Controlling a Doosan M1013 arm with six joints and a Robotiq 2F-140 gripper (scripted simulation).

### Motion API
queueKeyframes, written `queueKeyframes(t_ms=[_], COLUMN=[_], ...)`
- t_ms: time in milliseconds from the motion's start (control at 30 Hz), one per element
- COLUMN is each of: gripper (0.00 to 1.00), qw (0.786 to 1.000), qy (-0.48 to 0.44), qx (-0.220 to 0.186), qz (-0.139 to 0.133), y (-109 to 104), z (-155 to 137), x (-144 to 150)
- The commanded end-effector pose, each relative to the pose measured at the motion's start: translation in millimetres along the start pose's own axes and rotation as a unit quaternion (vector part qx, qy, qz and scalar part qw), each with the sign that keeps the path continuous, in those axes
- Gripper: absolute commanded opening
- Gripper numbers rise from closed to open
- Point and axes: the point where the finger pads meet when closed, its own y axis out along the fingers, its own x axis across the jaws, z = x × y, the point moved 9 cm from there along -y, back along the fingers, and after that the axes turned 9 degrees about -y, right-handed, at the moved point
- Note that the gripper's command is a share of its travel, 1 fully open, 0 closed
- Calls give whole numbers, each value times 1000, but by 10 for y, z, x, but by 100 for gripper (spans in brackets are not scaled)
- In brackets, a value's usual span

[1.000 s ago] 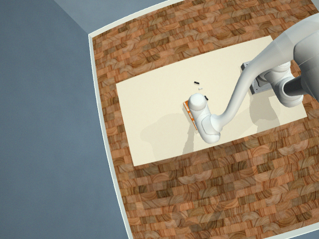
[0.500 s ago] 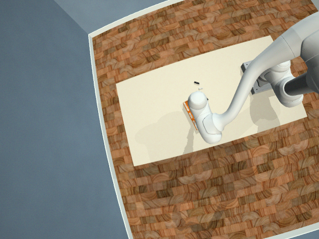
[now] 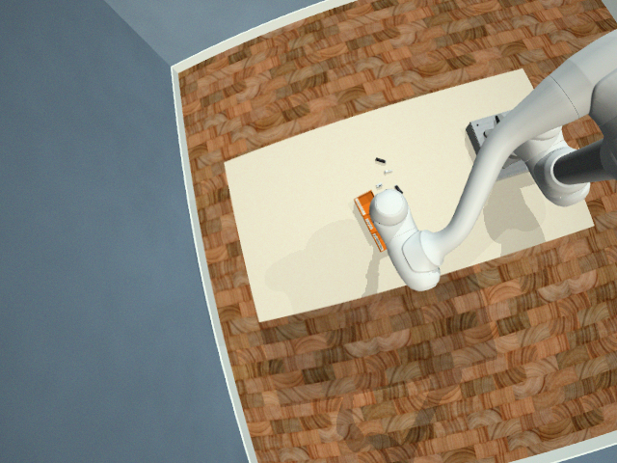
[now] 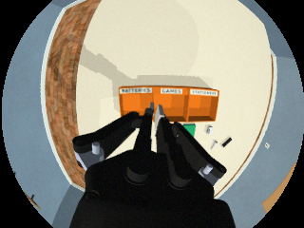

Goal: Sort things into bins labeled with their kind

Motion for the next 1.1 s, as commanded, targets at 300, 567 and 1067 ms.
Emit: queueKeyframes(t_ms=[300,567,1067], gripper=[5,5,5], qw=[1000,1000,1000], qy=[0,0,0], qx=[0,0,0], qz=[0,0,0], y=[-1,132,479], z=[-34,-34,-34], x=[-429,-429,-429])
